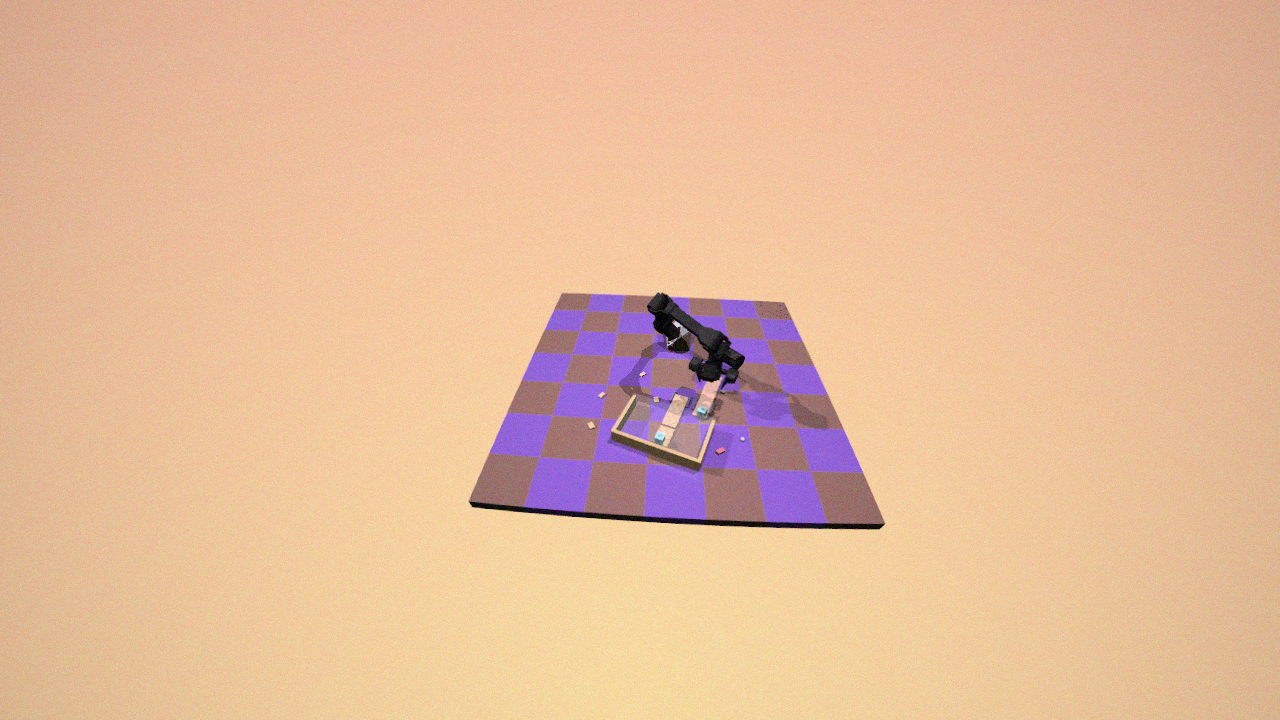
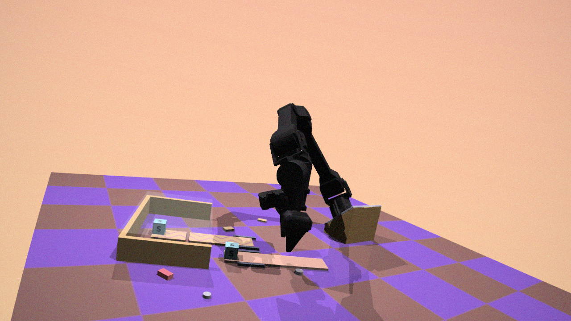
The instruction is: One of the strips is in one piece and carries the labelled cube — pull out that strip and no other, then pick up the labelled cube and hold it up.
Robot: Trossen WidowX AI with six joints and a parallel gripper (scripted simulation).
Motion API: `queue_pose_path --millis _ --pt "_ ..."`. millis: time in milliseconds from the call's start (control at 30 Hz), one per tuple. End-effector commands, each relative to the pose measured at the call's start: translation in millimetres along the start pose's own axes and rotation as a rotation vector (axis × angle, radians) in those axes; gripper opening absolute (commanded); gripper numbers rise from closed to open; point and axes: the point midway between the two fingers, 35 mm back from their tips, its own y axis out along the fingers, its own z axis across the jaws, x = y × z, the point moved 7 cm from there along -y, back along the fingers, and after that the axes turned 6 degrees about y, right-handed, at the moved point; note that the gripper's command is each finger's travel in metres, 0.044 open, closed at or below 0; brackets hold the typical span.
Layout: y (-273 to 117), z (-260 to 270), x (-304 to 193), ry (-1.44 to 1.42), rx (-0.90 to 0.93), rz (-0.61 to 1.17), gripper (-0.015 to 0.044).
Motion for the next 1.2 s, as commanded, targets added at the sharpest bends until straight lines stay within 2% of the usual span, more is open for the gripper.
queue_pose_path --millis 0,1100,1167 --pt "-2 4 14 -0.005 -0.001 -0.004 0.044" --pt "-19 24 126 -0.001 -0.001 -0.01 0.044" --pt "-18 24 126 -0.001 -0.001 -0.01 0.0387"
